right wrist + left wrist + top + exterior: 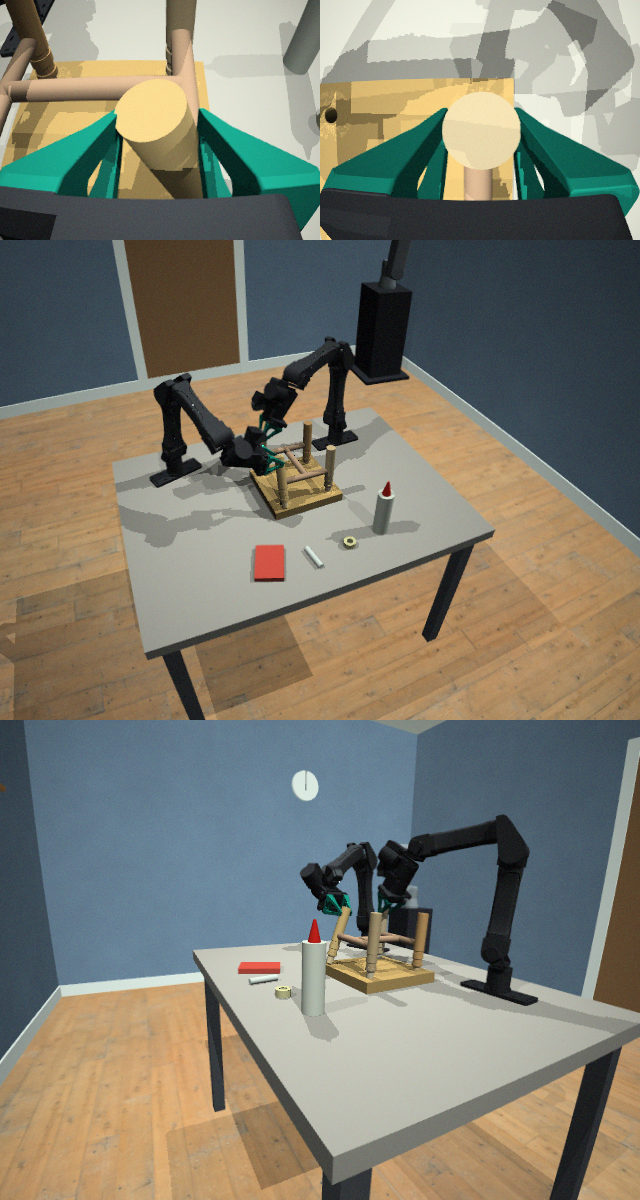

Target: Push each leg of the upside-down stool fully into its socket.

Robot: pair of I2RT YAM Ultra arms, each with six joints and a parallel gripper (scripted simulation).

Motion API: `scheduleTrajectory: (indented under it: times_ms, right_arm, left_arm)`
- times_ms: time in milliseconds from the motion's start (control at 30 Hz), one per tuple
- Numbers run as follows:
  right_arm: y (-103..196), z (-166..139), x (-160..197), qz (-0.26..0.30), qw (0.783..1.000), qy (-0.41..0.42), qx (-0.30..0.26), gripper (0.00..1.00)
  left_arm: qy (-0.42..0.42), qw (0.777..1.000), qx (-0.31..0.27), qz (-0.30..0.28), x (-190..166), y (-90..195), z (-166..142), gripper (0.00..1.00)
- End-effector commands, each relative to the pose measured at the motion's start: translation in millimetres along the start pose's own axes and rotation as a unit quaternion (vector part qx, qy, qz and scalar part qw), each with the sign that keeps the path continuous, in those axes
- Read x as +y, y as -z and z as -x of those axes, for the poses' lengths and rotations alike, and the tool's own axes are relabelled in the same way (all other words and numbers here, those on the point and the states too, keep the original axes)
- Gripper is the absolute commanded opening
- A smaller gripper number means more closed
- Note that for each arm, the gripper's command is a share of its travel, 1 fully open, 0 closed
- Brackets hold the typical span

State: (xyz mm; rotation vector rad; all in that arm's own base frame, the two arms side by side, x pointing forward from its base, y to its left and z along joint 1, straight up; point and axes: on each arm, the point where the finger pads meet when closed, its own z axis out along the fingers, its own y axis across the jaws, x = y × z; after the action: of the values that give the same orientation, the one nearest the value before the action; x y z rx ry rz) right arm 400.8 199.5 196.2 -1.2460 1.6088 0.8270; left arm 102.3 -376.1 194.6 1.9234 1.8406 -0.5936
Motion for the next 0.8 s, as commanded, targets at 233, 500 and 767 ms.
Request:
scheduleTrajectory:
  times_ms: [233, 500, 767]
  right_arm:
    - [-0.5, -10.0, 3.6, 0.01, 0.999, -0.039, 0.004, 0.28]
    - [-1.0, -16.8, 4.4, 0.013, 0.999, -0.05, 0.007, 0.28]
    - [5.5, 3.9, -10.1, -0.014, 1.0, -0.007, -0.002, 0.28]
  left_arm:
    - [0.001, 1.0, -0.004, -0.009, -2.4, -10.9, 4.3, 0.28]
    - [0.001, 1.0, -0.002, -0.01, -2.9, -11.8, 3.1, 0.28]
    - [-0.003, 1.0, -0.001, -0.019, -11.4, -0.2, 0.4, 0.28]
